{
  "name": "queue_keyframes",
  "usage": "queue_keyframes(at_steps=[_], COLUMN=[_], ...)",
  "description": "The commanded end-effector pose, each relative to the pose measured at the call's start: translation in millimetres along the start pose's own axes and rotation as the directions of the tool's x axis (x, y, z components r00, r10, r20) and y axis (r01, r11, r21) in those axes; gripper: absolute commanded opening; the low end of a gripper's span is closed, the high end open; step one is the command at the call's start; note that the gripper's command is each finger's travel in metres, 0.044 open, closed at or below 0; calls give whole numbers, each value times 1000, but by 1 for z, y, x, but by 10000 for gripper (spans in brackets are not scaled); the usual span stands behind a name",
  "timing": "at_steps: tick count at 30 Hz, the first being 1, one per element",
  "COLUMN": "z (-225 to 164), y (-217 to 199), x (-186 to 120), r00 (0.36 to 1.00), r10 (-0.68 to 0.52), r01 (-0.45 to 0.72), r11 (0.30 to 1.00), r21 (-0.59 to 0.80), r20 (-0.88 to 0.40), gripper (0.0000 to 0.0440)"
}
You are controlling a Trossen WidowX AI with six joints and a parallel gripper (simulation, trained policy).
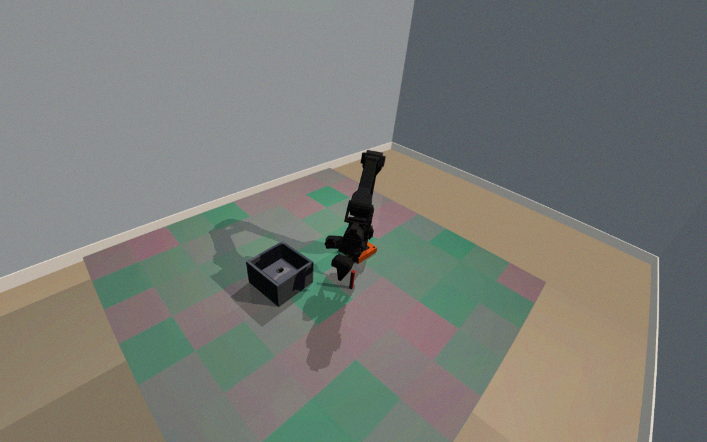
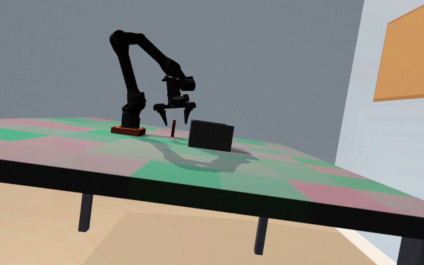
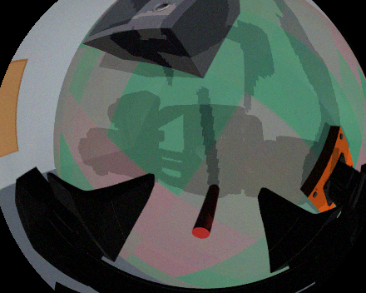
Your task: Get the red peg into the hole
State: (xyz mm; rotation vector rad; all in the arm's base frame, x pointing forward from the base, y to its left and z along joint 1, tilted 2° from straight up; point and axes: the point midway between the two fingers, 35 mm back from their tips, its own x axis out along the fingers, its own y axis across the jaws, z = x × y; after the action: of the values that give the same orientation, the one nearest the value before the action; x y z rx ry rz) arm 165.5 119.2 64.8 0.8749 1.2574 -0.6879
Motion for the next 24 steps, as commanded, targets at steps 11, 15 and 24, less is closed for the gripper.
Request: queue_keyframes(at_steps=[11,15,24], z=[-19,-21,-17], y=[-4,-3,5], x=[31,31,24], r00=[997,994,992], r10=[-8,-17,-10], r01=[9,18,8], r11=[1000,1000,1000], r21=[17,11,-16], r20=[-77,-109,-129], gripper=[280,175,13])
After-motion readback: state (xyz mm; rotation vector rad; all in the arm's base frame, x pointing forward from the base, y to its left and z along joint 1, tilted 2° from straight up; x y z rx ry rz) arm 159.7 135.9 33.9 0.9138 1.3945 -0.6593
